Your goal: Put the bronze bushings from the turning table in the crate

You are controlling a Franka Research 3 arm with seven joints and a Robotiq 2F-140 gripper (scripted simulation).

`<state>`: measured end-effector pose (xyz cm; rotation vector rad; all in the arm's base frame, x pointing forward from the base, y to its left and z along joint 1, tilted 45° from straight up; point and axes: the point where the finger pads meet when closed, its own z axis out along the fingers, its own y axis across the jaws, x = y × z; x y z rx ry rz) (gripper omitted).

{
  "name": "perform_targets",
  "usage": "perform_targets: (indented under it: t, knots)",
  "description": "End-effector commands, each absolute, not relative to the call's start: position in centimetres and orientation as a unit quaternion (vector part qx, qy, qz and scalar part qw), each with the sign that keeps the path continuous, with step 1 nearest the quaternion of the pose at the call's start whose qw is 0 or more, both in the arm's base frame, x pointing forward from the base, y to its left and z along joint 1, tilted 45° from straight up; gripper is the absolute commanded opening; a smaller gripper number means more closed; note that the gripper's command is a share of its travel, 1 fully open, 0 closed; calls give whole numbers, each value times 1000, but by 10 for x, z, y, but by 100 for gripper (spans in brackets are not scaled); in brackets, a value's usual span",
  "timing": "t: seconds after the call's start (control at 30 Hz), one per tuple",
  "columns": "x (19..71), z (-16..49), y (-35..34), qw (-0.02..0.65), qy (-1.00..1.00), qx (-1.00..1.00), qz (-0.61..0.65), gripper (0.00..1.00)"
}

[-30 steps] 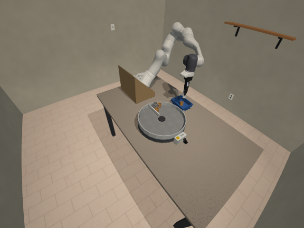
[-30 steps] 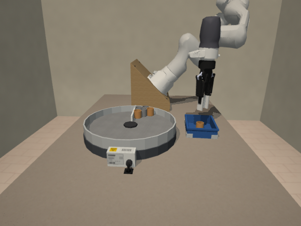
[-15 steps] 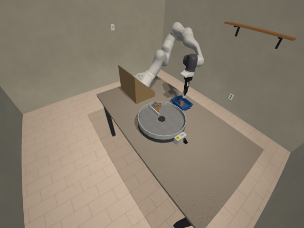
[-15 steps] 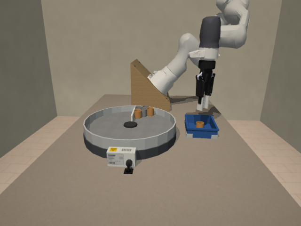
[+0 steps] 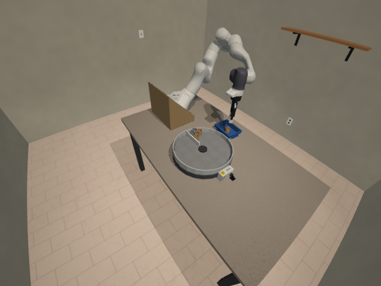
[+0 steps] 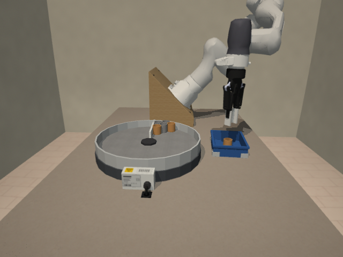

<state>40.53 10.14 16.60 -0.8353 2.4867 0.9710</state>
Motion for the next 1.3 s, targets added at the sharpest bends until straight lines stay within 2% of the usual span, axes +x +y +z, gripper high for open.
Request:
perform_targets:
  t: [0.0, 0.5, 0.53, 0.77, 1.27]
  knots:
    - [406, 168, 101, 172, 876, -294, 342, 28]
    - [406, 168, 101, 172, 876, -294, 342, 28]
    - [406, 168, 101, 172, 876, -293, 342, 10]
    - [391, 144, 79, 148, 894, -233, 354, 10]
    - [337, 44, -15, 45, 924, 23, 380, 10]
